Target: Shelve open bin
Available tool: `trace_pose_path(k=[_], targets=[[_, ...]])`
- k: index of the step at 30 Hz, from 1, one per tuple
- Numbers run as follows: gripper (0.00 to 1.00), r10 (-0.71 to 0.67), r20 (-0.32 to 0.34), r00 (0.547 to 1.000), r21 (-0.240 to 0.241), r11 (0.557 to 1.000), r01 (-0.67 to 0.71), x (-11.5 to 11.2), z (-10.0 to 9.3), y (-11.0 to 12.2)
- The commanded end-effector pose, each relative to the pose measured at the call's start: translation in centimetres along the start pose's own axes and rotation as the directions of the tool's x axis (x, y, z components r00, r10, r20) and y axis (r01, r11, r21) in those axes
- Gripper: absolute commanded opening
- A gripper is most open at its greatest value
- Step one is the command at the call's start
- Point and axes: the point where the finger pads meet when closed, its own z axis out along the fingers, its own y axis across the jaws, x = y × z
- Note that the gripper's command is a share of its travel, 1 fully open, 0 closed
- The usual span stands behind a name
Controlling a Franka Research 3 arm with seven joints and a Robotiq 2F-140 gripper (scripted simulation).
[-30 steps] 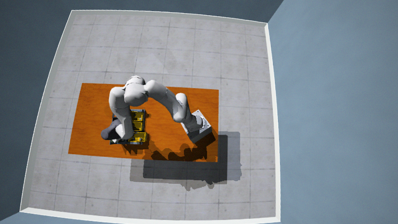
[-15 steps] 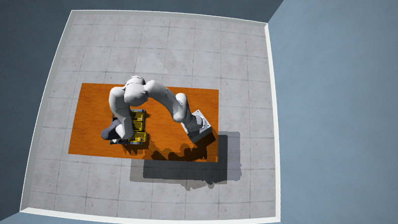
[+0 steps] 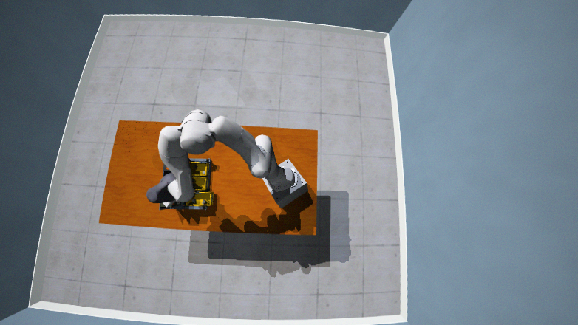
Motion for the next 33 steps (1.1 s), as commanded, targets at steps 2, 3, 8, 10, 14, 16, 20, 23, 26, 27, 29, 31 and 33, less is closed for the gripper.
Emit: trace_pose_path(k=[2, 3, 8, 10, 14, 16, 20, 23, 26, 27, 29, 31, 33], targets=[[0.00, -0.003, -0.004, 1.000, 0.000, 1.000, 0.003, 0.17, -0.15, 0.03], [0.00, -0.003, -0.004, 1.000, 0.000, 1.000, 0.003, 0.17, -0.15, 0.03], [0.00, -0.003, -0.008, 1.000, 0.000, 1.000, 0.003, 0.16, -0.12, 0.04], [0.00, -0.003, -0.009, 1.000, 0.000, 1.000, 0.003, 0.16, -0.11, 0.04], [0.00, -0.003, -0.014, 1.000, 0.000, 1.000, 0.003, 0.14, -0.07, 0.05], [0.00, -0.003, -0.017, 1.000, 0.000, 1.000, 0.003, 0.12, -0.04, 0.06], [0.00, -0.003, -0.025, 1.000, 0.000, 1.000, 0.003, 0.09, 0.01, 0.07], [0.00, -0.003, -0.029, 1.000, 0.000, 1.000, 0.003, 0.06, 0.05, 0.07], [0.00, -0.003, -0.032, 0.999, 0.000, 1.000, 0.003, 0.04, 0.07, 0.07], [0.00, -0.003, -0.032, 0.999, 0.000, 1.000, 0.003, 0.04, 0.07, 0.07], [0.00, -0.003, -0.033, 0.999, 0.000, 1.000, 0.003, 0.04, 0.08, 0.07], [0.00, -0.003, -0.034, 0.999, 0.000, 1.000, 0.003, 0.03, 0.09, 0.07], [0.00, -0.003, -0.034, 0.999, 0.000, 1.000, 0.003, 0.03, 0.09, 0.07]])
